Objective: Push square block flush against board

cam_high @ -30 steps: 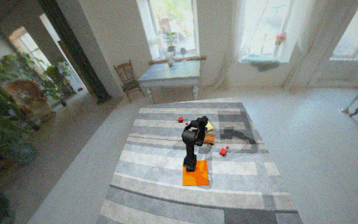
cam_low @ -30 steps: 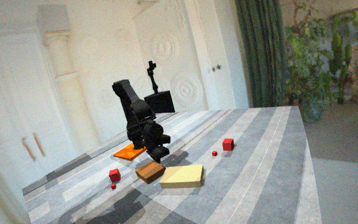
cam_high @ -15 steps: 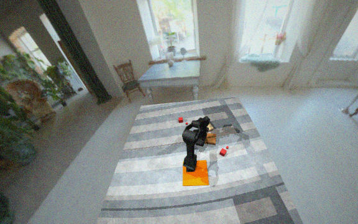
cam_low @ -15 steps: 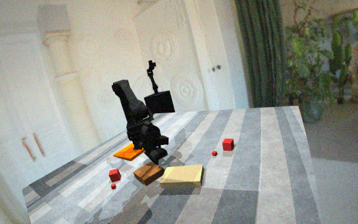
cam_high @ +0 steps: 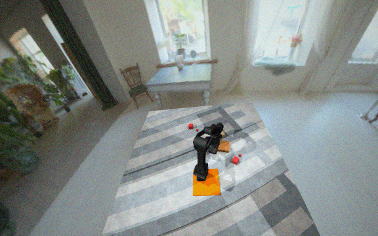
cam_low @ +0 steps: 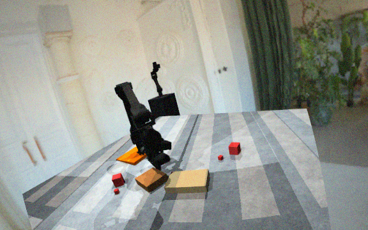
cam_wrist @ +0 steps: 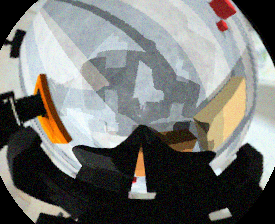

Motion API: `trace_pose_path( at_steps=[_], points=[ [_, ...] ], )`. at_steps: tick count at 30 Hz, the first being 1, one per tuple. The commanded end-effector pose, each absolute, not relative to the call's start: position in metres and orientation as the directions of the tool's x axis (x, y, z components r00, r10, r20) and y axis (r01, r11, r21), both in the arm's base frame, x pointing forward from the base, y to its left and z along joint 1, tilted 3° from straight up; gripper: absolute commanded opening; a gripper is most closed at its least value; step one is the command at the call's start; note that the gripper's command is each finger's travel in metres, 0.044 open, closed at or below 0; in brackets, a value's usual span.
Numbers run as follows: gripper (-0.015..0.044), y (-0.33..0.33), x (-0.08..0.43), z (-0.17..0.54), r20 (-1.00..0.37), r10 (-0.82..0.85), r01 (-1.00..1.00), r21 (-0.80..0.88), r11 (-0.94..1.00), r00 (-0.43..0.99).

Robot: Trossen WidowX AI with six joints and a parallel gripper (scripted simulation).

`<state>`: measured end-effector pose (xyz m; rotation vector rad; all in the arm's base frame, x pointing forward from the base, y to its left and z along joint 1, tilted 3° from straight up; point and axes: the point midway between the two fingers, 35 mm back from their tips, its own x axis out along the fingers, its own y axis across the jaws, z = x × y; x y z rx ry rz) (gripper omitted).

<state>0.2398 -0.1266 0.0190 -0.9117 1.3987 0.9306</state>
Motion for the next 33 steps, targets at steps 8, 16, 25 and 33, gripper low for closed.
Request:
trace_pose_path(
  at_steps=[8,16,25,33],
  points=[
    [0.0000,-0.136,0.238,0.019,-0.999,-0.013,-0.924,0.028,0.381,-0.035],
    [0.0000,-0.142,0.237,0.019,-0.999,-0.013,-0.924,0.028,0.381,-0.035],
    [0.0000,-0.147,0.236,0.019,-0.999,-0.014,-0.924,0.027,0.381,-0.035],
    [0.0000,-0.136,0.241,0.019,-0.999,-0.013,-0.924,0.027,0.381,-0.035]
  ],
)
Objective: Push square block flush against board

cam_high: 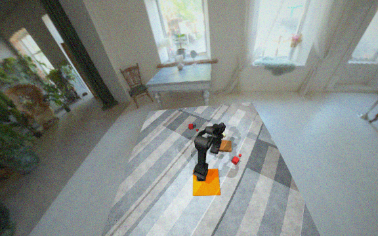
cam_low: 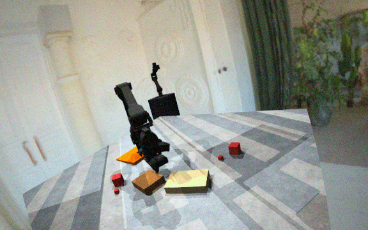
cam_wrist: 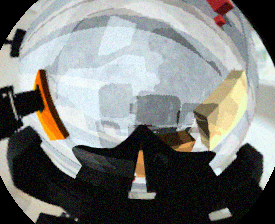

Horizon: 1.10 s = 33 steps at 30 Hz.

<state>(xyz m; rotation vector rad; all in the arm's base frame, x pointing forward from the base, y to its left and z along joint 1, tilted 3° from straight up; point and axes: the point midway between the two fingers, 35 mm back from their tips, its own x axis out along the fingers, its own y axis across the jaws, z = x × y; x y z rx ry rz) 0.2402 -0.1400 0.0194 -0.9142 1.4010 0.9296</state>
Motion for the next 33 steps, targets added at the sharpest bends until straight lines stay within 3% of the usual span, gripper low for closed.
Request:
trace_pose_path(
  at_steps=[1,22,27,33],
  points=[
    [0.0000,-0.135,0.242,0.019,-0.999,-0.013,-0.924,0.027,0.381,-0.035],
    [0.0000,-0.102,0.254,0.018,-0.999,-0.009,-0.924,0.028,0.381,-0.035],
    [0.0000,-0.106,0.255,0.070,-0.999,-0.010,-0.924,0.028,0.381,-0.035],
    [0.0000,-0.107,0.255,0.073,-0.999,-0.010,-0.922,0.028,0.386,-0.035]
  ],
)
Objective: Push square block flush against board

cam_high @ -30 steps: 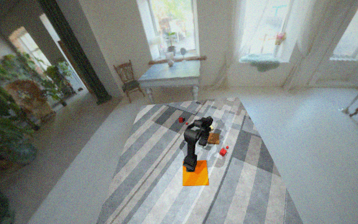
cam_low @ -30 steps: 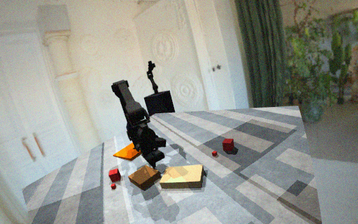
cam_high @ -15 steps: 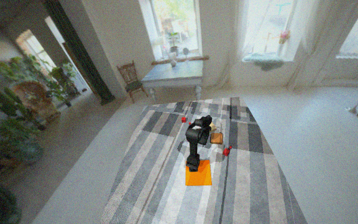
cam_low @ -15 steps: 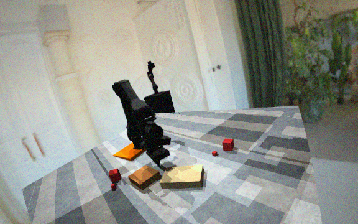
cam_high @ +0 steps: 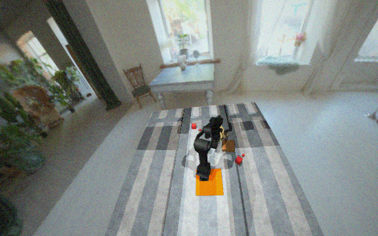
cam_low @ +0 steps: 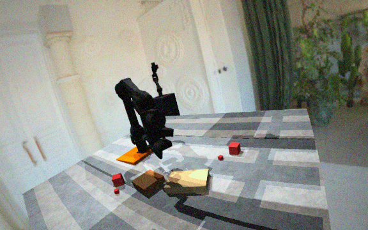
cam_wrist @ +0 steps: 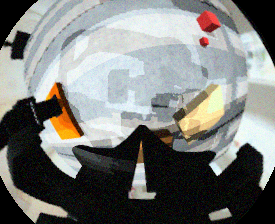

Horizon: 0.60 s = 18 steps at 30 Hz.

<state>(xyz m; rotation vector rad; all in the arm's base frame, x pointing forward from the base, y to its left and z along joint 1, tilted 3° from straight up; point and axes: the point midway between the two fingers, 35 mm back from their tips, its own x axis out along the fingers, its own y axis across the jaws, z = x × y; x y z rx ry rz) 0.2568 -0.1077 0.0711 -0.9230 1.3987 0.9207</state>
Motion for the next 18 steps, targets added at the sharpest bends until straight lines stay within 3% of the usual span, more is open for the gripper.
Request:
trace_pose_path(
  at_steps=[1,18],
  points=[
    [0.0000,-0.109,0.254,0.073,-0.999,-0.010,-0.915,0.028,0.402,-0.034],
    [0.0000,-0.169,0.229,0.075,-0.999,-0.016,-0.542,0.006,0.841,-0.035]
  ],
)
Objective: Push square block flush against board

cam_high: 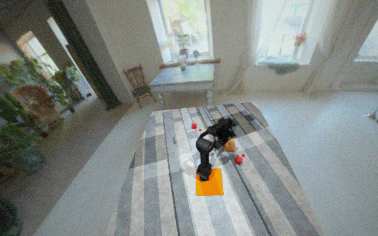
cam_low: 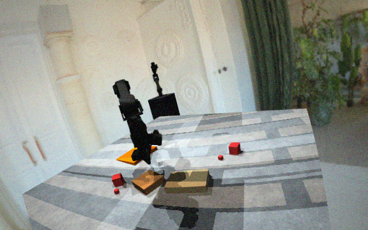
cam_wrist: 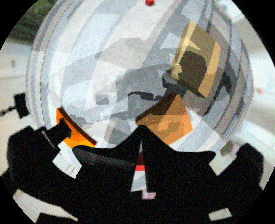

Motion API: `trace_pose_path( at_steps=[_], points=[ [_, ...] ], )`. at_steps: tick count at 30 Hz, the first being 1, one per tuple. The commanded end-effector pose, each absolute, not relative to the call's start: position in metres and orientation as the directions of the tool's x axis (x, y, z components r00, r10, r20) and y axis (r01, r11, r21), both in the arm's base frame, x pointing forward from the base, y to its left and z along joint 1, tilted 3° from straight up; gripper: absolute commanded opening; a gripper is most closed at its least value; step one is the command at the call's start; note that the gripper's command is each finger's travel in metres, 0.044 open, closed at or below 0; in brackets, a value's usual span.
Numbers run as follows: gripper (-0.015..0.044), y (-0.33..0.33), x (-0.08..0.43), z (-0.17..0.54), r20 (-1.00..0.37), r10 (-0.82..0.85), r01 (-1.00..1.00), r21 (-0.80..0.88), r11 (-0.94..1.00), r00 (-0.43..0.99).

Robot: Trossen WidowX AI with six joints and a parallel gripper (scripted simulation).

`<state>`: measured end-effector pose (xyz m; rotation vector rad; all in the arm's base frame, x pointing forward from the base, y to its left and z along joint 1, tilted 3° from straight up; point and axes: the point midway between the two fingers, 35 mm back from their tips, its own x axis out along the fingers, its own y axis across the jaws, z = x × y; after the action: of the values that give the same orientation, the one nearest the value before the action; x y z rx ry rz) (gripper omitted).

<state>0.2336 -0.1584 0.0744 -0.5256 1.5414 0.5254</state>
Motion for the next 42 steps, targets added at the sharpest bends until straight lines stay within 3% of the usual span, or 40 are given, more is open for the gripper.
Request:
trace_pose_path(
  at_steps=[1,11,21,26,31,42],
  points=[
    [0.0000,-0.172,0.227,0.076,-0.999,-0.016,-0.512,0.004,0.859,-0.035],
    [0.0000,-0.204,0.204,0.077,-0.999,-0.020,-0.189,-0.012,0.982,-0.038],
    [0.0000,-0.234,0.178,0.078,-0.999,-0.023,0.150,-0.029,0.988,-0.042],
    [0.0000,-0.234,0.178,0.075,-0.999,-0.023,0.152,-0.029,0.988,-0.042],
    [0.0000,-0.236,0.173,0.023,-0.999,-0.023,0.173,-0.030,0.984,-0.043],
    [0.0000,-0.238,0.177,0.023,-0.999,-0.023,0.173,-0.030,0.984,-0.042]
  ],
)
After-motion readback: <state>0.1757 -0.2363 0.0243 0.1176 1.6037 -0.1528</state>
